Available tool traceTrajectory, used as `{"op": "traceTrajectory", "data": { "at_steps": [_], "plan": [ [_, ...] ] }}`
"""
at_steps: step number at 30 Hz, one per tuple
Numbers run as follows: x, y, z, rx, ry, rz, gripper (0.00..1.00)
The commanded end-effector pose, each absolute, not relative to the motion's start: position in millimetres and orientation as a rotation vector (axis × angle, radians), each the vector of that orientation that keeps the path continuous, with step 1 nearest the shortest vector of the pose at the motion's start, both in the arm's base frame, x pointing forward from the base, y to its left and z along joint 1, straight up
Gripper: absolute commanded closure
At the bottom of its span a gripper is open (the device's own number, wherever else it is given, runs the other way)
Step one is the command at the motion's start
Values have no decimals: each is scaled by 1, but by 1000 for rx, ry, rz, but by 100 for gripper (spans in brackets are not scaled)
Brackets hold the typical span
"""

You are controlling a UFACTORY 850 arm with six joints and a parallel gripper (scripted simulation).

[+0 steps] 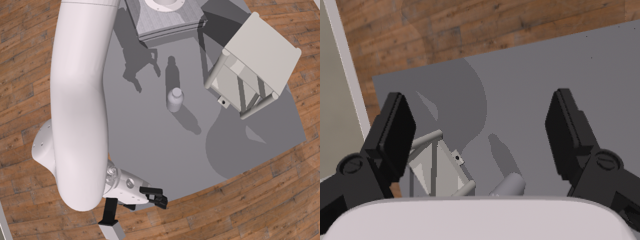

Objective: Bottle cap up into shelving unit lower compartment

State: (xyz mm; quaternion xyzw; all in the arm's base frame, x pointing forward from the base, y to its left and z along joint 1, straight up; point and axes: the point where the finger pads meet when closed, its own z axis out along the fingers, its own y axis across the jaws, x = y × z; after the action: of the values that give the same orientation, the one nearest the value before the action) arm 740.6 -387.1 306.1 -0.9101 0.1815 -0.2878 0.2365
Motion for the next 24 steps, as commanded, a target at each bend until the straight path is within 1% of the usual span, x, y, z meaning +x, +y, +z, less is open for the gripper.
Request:
{"op": "traceTrajectory", "data": {
  "at_steps": [1,24],
  "plan": [
    [741,-387,308,-2496,496,-793,0],
    [741,-387,317,-2496,496,-793,0]
  ]
}}
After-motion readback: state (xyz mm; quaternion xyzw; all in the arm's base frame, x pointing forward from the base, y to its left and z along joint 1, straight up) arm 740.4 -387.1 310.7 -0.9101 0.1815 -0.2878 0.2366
